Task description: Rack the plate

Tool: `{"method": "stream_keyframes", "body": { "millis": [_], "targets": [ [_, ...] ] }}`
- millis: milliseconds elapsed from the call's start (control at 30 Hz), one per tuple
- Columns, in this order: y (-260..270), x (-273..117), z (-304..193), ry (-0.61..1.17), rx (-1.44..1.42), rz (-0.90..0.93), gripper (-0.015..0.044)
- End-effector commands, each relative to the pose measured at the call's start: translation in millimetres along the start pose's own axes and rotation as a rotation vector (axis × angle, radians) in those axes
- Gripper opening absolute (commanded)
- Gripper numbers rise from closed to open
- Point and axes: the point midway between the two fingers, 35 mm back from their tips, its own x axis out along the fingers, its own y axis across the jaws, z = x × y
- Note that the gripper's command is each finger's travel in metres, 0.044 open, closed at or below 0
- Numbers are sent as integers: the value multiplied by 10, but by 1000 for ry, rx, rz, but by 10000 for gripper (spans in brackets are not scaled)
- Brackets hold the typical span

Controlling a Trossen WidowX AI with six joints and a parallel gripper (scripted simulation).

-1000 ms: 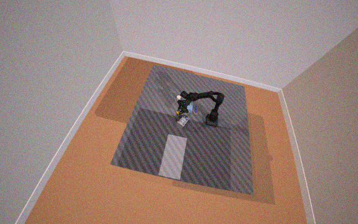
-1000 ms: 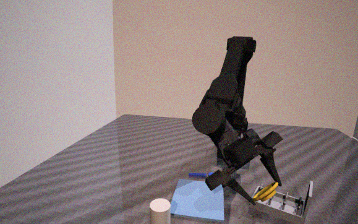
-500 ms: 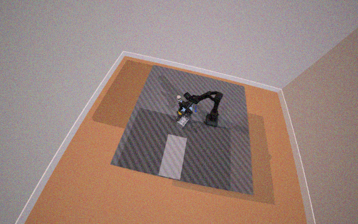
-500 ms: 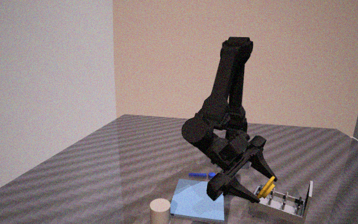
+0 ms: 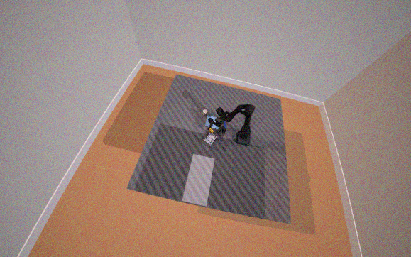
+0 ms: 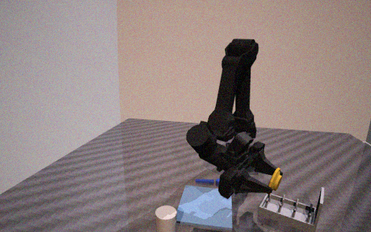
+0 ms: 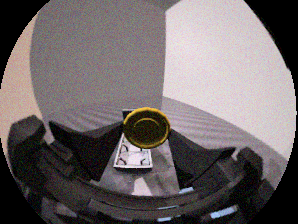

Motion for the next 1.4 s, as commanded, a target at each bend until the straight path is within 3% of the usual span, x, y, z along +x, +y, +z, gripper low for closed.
{"method": "stream_keyframes", "body": {
  "millis": [0,1367],
  "targets": [
    [158,-50,-36,-53,-83,37,0],
    [204,91,-278,-61,-166,64,0]
  ]
}}
